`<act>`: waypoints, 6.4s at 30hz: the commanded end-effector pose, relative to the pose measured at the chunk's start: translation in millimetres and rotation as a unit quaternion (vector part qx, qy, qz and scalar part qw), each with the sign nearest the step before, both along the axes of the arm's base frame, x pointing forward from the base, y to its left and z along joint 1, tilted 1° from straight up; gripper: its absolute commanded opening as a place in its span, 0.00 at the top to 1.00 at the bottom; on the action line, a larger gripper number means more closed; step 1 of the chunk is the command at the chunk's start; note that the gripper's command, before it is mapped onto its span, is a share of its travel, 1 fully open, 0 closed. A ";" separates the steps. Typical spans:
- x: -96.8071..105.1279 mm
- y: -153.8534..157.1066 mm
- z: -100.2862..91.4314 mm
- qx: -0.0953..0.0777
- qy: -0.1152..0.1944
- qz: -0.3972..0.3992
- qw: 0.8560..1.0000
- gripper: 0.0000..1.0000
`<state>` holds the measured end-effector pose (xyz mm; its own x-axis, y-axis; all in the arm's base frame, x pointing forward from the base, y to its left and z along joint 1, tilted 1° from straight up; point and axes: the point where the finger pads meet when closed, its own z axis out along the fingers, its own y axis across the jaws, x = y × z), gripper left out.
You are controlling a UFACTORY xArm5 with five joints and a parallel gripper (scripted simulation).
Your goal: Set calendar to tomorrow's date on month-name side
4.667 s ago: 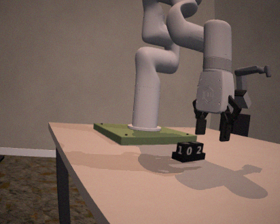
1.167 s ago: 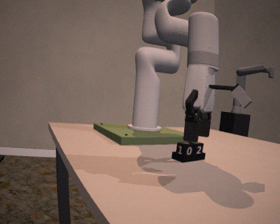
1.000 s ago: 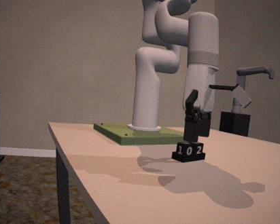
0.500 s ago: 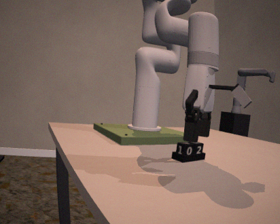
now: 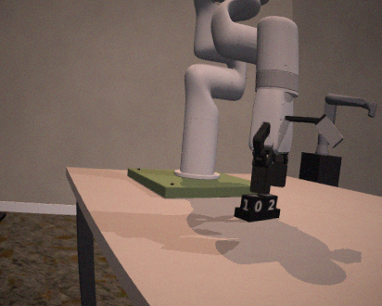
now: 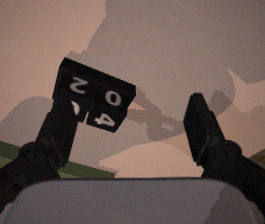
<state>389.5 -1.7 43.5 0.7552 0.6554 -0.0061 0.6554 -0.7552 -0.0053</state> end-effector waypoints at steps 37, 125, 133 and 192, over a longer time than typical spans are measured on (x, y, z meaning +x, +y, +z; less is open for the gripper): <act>0.3 0.5 60.7 0.000 -0.002 0.017 1.000 0.00; -41.4 -2.8 47.7 0.003 -0.001 0.523 0.852 0.51; -41.6 -2.9 42.9 0.003 -0.002 0.523 0.852 0.51; -42.2 -4.2 -1.3 0.003 -0.002 0.523 0.852 0.51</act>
<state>346.1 -5.9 41.3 -0.2423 0.9702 0.0019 0.9702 0.2424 -0.0071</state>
